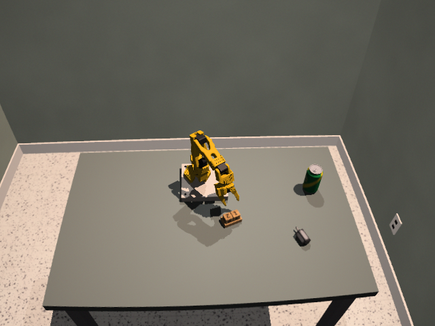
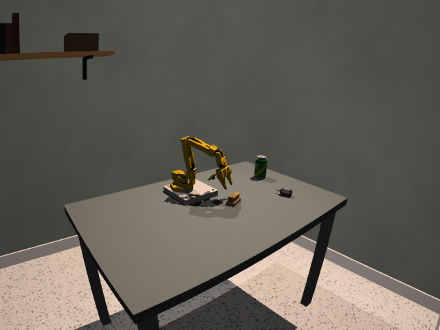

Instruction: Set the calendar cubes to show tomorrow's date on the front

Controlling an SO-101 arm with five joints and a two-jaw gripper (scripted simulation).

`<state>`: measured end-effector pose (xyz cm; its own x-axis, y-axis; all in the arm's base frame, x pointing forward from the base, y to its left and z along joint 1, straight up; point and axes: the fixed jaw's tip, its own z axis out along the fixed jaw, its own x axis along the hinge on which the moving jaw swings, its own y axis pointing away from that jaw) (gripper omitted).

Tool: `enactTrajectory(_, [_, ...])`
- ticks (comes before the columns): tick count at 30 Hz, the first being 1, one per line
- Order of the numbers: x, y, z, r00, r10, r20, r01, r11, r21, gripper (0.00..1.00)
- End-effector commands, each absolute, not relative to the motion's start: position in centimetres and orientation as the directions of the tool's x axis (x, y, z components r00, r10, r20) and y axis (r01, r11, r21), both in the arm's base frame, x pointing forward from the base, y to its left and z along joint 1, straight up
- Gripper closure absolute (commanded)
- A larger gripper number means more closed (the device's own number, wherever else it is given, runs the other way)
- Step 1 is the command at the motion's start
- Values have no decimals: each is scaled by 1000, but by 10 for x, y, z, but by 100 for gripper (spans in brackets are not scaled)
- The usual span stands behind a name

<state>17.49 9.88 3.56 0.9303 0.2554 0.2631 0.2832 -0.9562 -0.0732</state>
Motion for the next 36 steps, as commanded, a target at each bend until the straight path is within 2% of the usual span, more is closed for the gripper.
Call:
enactTrajectory(1, [174, 100, 36, 923, 269, 275, 299, -951, -76, 70])
enactTrajectory(14, [176, 102, 44, 912, 262, 314, 302, -949, -87, 70])
enactTrajectory(22, [186, 109, 81, 842, 217, 495, 322, -937, -137, 68])
enactTrajectory(24, [186, 109, 81, 842, 217, 495, 322, -937, -137, 68])
enactTrajectory(31, [190, 111, 116, 751, 159, 641, 347, -921, -177, 66])
enactTrajectory(36, [189, 111, 127, 719, 139, 681, 356, -915, -188, 65])
